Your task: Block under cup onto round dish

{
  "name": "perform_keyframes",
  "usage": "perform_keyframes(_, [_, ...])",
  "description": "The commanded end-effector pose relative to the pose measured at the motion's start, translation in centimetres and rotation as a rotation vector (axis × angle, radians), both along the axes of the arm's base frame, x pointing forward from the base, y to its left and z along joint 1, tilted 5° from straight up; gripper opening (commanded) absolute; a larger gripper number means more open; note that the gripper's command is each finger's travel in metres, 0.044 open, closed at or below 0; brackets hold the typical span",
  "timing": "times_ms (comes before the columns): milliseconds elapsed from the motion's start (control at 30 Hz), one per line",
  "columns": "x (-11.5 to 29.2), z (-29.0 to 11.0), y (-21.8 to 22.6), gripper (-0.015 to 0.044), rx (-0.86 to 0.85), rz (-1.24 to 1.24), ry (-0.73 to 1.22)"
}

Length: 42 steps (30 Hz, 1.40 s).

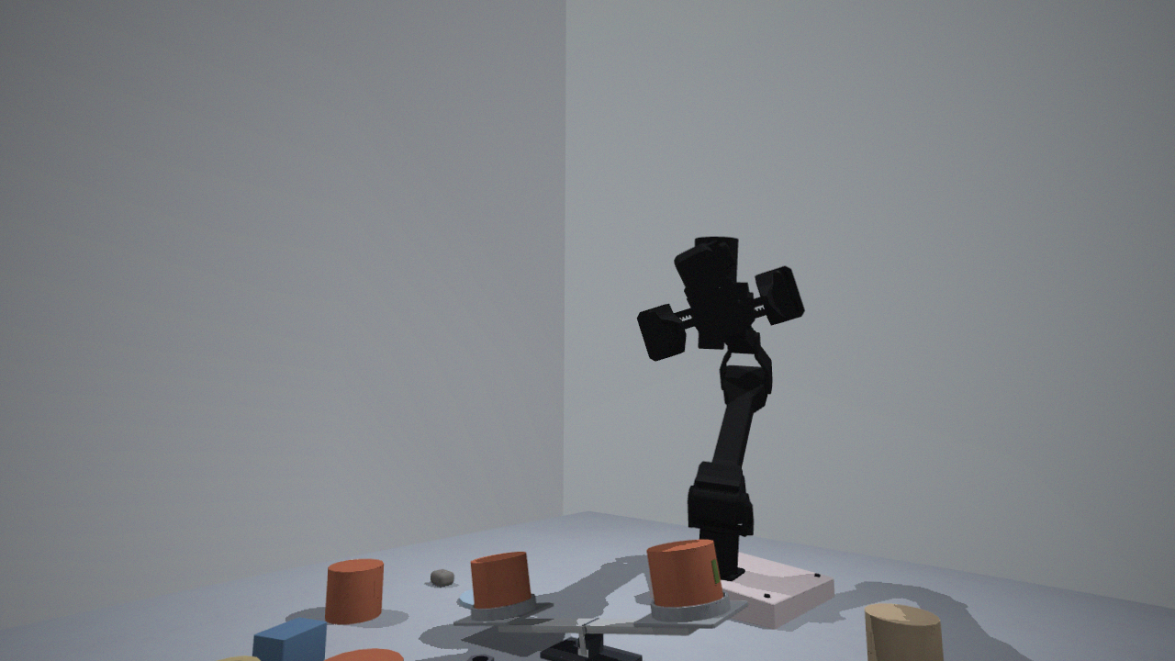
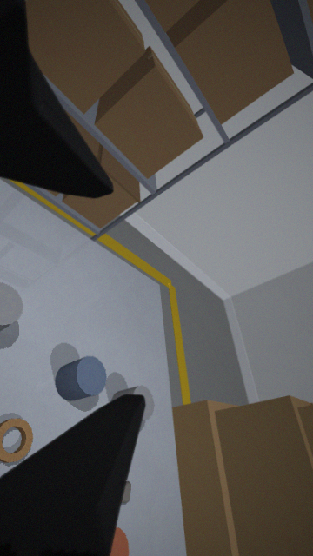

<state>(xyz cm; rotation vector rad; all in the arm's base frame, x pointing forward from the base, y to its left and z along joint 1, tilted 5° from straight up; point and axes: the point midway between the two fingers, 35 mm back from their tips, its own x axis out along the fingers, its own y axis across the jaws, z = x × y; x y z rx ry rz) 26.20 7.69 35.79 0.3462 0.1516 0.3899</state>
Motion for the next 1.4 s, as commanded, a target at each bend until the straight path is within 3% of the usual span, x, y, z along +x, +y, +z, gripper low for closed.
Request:
perform_keyframes(0, [-0.1,-1.3,-2.0,0.044,-0.083,-0.053,0.044])
perform_keyframes(333, [-1.6,-6.7,-7.9,0.044,-0.279,-0.189,0.255])
perform_keyframes(733, [-7.6,-12.8,-13.0,0.044,-0.388,-0.275,0.577])
perform_keyframes(967, [-9.0,-13.7,-13.5,0.044,-0.366,-0.287,0.653])
perform_keyframes(1367, [-6.7,-14.2,-16.7,0.044,-0.065,-0.441,0.889])
